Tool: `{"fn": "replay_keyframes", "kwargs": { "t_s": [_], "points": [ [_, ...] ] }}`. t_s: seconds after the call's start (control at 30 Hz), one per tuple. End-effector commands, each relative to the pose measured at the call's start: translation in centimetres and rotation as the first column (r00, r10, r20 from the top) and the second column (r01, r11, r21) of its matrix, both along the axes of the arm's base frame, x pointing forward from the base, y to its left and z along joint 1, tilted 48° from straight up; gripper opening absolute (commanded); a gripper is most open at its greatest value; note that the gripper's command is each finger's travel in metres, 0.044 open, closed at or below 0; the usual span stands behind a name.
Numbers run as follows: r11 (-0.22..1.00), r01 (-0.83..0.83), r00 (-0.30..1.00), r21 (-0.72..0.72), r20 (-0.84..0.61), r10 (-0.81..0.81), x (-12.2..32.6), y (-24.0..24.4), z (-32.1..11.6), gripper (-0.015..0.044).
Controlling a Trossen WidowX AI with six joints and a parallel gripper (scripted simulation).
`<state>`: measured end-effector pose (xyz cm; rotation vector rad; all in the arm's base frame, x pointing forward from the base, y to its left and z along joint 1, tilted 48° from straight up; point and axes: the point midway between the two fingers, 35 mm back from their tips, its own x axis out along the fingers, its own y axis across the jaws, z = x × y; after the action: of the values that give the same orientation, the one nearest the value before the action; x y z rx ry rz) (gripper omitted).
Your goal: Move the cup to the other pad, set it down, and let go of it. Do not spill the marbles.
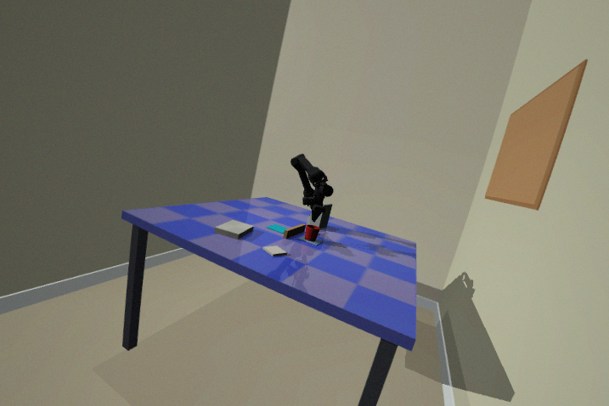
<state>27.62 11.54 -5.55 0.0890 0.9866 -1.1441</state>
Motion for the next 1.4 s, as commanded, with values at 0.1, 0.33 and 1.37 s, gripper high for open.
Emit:
{"fn": "replay_keyframes", "kwargs": {
  "t_s": [0.1, 0.33, 1.37],
  "points": [
    [1.0, 0.002, 1.0, -0.01, 0.01, -0.002, 0.1, -0.2, -0.4, 0.0148],
    [1.0, 0.002, 1.0, -0.01, 0.01, -0.002, 0.3, -1.0, -1.2, 0.0148],
    [1.0, 0.002, 1.0, -0.013, 0.011, -0.002, 0.4, -4.5, -4.3, 0.0148]
  ]
}}
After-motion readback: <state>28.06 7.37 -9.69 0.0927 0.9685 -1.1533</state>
